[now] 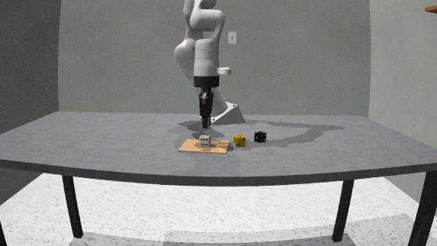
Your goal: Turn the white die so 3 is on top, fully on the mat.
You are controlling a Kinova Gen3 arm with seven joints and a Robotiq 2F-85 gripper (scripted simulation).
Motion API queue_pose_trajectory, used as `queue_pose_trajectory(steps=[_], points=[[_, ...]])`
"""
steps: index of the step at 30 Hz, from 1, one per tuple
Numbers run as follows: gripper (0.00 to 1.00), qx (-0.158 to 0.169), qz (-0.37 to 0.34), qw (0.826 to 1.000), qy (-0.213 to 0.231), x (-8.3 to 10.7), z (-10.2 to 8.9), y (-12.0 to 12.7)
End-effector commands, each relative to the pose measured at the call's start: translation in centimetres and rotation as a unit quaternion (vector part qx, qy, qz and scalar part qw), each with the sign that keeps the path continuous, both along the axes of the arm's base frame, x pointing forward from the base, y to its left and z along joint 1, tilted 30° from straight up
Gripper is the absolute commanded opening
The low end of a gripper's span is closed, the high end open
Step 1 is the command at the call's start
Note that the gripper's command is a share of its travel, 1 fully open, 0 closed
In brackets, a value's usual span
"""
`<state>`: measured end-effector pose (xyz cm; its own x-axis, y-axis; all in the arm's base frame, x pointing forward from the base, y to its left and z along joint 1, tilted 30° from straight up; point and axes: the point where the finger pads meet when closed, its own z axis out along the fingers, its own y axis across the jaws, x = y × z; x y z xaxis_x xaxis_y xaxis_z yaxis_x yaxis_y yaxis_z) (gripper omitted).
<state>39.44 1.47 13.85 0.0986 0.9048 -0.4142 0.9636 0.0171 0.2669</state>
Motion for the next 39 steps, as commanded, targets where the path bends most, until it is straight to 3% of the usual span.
queue_pose_trajectory(steps=[1, 39], points=[[0.46, -0.002, -0.004, 1.0, 0.001, 0.02, -0.37, -0.54], [0.46, -0.002, -0.004, 1.0, 0.001, 0.25, -1.23, -0.97]])
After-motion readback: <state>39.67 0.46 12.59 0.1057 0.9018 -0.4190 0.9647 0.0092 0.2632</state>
